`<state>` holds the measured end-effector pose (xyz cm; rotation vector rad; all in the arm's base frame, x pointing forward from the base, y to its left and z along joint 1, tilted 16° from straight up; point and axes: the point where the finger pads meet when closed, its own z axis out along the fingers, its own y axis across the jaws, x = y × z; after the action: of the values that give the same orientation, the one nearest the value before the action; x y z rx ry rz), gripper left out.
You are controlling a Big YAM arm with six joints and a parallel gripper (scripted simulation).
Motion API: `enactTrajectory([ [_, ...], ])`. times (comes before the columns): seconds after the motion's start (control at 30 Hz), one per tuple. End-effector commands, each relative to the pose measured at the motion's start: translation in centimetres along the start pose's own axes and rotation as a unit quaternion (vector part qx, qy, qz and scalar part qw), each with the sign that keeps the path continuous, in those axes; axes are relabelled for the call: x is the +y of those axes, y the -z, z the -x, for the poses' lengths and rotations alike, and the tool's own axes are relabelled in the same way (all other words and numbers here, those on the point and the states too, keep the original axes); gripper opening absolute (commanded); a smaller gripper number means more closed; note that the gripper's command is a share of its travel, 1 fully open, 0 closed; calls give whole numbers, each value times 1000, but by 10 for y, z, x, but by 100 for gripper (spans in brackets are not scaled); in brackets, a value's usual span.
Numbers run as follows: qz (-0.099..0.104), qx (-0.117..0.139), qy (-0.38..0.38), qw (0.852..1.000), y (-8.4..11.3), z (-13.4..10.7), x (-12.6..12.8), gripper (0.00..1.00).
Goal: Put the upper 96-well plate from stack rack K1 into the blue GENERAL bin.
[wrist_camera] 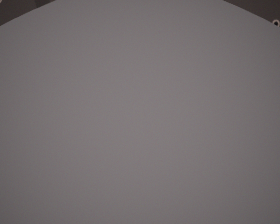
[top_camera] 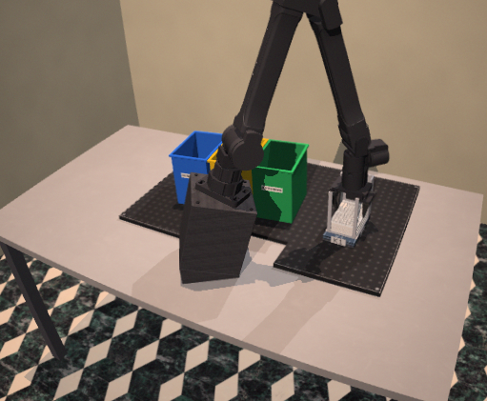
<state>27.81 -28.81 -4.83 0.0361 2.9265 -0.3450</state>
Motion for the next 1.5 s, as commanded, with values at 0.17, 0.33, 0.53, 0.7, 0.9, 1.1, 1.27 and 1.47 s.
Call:
enactTrajectory([
  [0.17,-7,13,1,1000,-13,-6,-7,0],
  [0.33,-7,13,1,1000,-13,-6,-7,0],
  [0.53,-7,13,1,1000,-13,-6,-7,0],
  [0.7,-7,13,1,1000,-13,-6,-7,0],
  [0.9,-7,13,1,1000,-13,-6,-7,0],
  [1.1,0,19,1,1000,-10,-10,-2,0],
  [1.27,-4,14,1,1000,6,-8,-2,0],
  [1.47,-4,13,-1,1000,17,-7,0,0],
])
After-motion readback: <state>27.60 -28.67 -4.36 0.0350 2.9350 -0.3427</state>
